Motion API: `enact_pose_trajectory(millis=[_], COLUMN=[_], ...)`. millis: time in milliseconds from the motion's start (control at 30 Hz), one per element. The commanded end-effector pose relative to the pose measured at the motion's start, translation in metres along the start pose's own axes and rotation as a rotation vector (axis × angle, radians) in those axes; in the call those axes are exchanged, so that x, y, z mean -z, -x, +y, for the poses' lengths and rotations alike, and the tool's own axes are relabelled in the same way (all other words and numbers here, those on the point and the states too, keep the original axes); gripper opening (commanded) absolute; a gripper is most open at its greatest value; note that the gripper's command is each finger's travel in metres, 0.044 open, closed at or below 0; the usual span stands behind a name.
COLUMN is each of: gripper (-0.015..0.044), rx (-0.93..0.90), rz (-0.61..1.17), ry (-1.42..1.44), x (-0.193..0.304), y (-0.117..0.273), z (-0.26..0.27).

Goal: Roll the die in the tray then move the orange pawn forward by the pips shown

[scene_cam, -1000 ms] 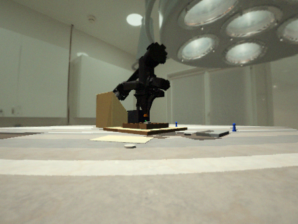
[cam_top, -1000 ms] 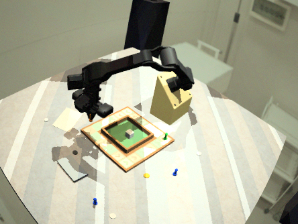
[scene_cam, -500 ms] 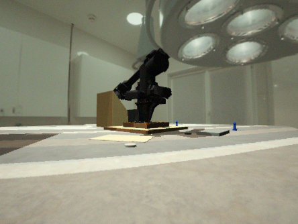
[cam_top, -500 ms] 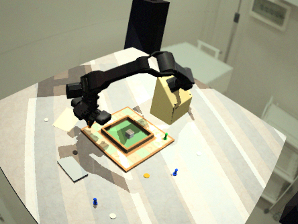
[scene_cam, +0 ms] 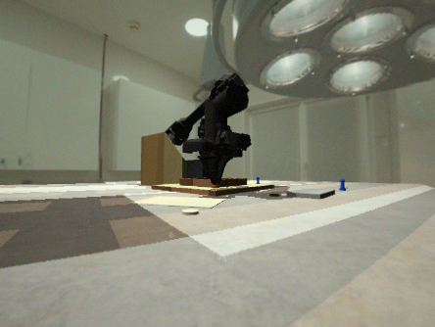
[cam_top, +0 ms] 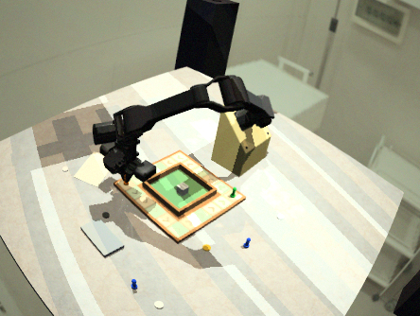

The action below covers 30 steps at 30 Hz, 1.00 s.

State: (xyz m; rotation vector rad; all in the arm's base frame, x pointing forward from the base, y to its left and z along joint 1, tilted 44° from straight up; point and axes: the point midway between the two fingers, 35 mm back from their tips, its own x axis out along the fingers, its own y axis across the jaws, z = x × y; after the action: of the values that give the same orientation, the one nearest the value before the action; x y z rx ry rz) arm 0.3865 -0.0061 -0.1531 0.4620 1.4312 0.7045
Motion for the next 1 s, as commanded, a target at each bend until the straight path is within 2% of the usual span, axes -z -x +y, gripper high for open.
enact_pose_trajectory(millis=[0, 233, 367, 467, 633, 800, 967], gripper=[0.0079, 0.0263, 0.0368, 0.0440, 0.0440, 0.0440, 0.0440], rx=[0.001, 0.001, -0.005, -0.005, -0.004, 0.000, -0.001], rz=[-0.002, -0.001, 0.005, 0.005, 0.006, 0.009, 0.012], ry=[0.000, 0.000, -0.009, -0.010, -0.021, -0.059, -0.096], x=[0.000, -0.001, 0.000, 0.000, 0.011, 0.056, 0.109], y=[0.001, 0.004, 0.048, 0.051, 0.065, 0.105, 0.129], z=[0.000, 0.000, -0.001, -0.001, 0.009, 0.047, 0.087])
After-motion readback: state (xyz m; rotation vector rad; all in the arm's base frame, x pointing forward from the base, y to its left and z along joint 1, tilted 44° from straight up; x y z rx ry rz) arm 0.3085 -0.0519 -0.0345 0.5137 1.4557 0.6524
